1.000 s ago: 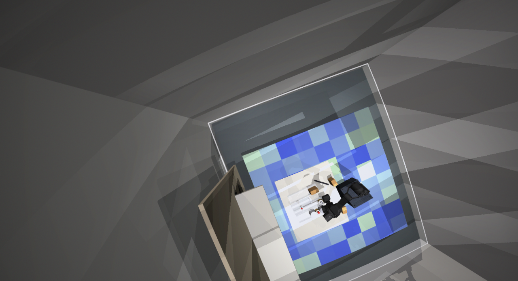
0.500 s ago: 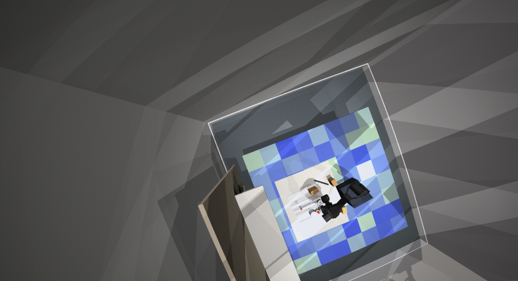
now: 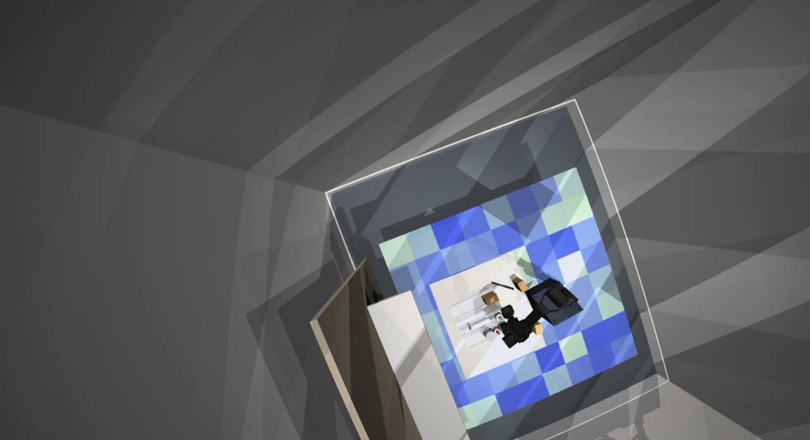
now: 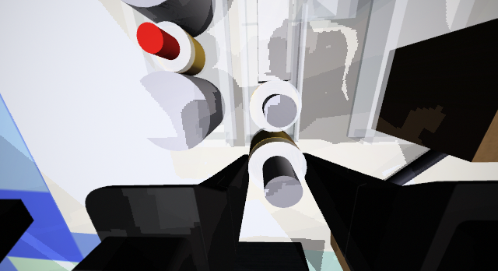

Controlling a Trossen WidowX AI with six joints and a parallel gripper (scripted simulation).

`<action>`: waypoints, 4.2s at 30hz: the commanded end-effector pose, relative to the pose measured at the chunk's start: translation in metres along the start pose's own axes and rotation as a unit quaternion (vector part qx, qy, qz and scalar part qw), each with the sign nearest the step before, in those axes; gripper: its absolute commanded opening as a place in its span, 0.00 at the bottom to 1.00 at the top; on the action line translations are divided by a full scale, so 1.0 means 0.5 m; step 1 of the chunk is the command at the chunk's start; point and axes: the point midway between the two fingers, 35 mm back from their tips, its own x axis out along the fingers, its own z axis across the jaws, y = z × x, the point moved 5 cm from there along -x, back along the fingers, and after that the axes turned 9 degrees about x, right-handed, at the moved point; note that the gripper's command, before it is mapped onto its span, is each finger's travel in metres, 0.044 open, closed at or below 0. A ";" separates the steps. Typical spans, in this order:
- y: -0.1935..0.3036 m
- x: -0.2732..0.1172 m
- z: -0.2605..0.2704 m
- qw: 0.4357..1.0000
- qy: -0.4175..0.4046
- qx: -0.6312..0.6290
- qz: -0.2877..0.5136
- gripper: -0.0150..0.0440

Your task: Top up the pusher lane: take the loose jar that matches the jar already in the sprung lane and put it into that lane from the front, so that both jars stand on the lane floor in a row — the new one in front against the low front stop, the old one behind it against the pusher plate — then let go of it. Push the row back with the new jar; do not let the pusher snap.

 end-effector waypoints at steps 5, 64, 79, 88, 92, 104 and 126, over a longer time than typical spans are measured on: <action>-0.026 -0.006 -0.001 1.000 -0.001 0.008 -0.012 0.25; -0.057 -0.015 0.002 1.000 -0.001 0.008 -0.012 0.25; -0.057 -0.013 0.002 1.000 -0.001 0.008 -0.013 0.25; -0.057 -0.013 0.002 1.000 -0.001 0.008 -0.013 0.25; -0.058 -0.013 0.002 1.000 -0.001 0.008 -0.013 0.25; -0.061 -0.013 0.003 1.000 -0.001 0.008 -0.013 0.25; -0.067 -0.013 0.004 1.000 -0.001 0.008 -0.013 0.25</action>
